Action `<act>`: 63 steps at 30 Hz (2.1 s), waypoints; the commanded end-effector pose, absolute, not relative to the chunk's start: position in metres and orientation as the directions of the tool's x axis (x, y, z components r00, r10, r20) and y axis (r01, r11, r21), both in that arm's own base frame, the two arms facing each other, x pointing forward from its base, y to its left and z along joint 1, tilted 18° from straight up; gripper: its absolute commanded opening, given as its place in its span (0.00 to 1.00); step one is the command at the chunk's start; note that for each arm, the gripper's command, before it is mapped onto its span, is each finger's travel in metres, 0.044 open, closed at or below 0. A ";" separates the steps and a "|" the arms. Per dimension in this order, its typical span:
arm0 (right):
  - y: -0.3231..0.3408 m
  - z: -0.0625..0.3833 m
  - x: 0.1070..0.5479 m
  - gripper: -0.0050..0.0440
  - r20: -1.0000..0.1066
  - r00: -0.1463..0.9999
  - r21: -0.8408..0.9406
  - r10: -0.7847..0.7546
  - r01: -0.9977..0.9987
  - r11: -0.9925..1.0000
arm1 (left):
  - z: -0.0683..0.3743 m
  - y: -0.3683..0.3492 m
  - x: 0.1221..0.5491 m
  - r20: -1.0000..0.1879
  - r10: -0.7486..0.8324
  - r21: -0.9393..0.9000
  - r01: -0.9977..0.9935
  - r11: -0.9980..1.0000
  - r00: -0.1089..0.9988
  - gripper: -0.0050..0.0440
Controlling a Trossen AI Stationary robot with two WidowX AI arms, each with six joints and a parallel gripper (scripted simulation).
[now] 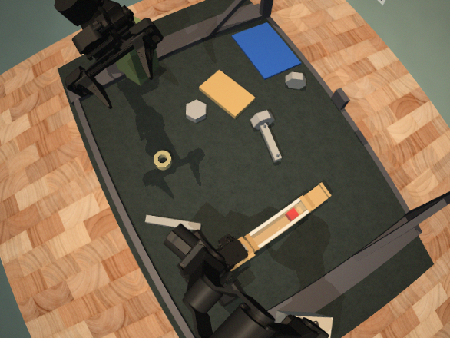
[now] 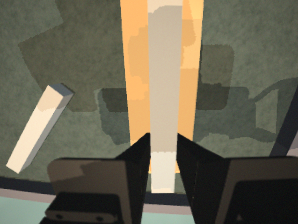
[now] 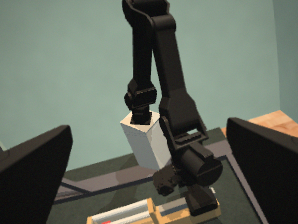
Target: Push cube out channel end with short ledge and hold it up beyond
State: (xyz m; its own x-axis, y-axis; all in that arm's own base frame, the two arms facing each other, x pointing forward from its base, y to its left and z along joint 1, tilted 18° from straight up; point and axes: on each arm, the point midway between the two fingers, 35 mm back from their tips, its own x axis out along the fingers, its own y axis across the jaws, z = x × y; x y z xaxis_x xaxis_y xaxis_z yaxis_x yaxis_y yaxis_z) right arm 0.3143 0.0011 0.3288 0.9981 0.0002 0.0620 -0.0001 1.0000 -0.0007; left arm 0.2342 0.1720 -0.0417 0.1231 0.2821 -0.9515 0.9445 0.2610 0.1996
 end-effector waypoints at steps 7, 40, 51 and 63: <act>0.001 0.337 0.312 0.92 0.082 0.997 0.000 -0.001 0.001 1.000 | -0.042 0.167 0.239 -0.950 0.282 0.209 0.944 0.257 0.134 0.10; 0.001 0.337 0.312 0.92 0.082 0.997 0.000 -0.001 0.001 1.000 | -0.050 0.131 0.251 -0.949 0.287 0.211 0.942 0.259 0.134 0.10; 0.001 0.337 0.312 0.92 0.082 0.997 0.000 -0.001 0.001 1.000 | -0.053 0.119 0.255 -0.949 0.286 0.212 0.942 0.258 0.135 0.10; 0.001 0.337 0.312 0.92 0.082 0.997 0.000 -0.001 0.001 1.000 | -0.056 0.107 0.259 -0.948 0.286 0.213 0.942 0.260 0.136 0.10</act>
